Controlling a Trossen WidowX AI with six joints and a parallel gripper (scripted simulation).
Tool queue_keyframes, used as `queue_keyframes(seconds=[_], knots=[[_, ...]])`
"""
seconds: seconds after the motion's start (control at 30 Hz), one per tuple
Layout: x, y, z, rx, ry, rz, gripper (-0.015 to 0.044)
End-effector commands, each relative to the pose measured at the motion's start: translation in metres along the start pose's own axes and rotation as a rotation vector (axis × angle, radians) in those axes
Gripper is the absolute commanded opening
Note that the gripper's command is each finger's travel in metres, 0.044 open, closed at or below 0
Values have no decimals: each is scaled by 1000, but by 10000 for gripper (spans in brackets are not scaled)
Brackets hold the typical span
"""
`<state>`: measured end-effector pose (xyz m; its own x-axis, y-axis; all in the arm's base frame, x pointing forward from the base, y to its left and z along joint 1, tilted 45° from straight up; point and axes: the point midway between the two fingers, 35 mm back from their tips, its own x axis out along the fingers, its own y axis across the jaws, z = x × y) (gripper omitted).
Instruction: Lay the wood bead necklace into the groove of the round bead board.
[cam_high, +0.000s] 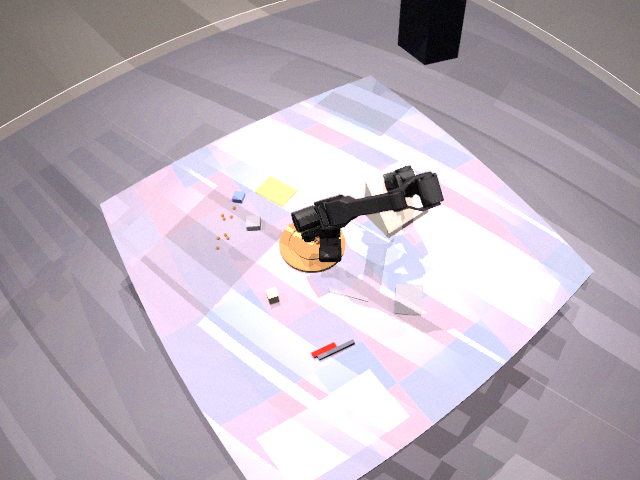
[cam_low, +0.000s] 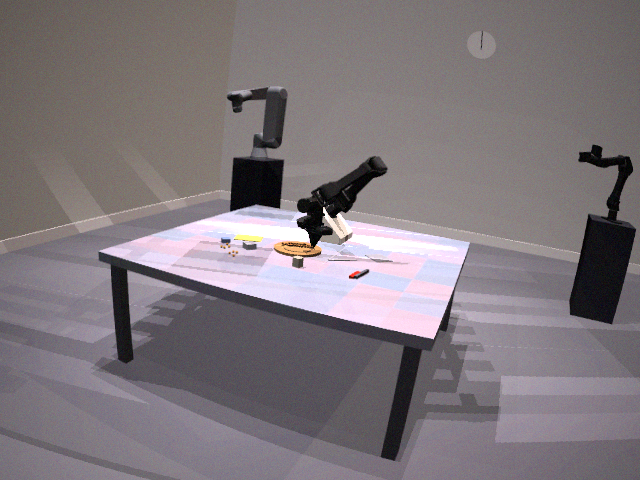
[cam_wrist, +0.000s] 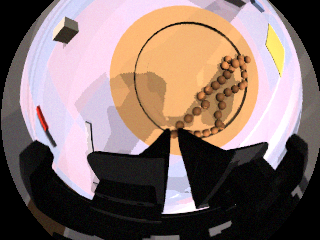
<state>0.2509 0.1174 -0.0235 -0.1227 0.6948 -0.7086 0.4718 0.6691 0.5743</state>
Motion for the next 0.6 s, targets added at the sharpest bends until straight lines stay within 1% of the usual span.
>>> queue_keyframes(seconds=[0.0,0.17,0.2,0.57], knots=[[0,2,-1,0,1,3,0],[6,2,-1,0,1,3,0],[1,2,1,3,-5,6,26],[1,2,1,3,-5,6,315]])
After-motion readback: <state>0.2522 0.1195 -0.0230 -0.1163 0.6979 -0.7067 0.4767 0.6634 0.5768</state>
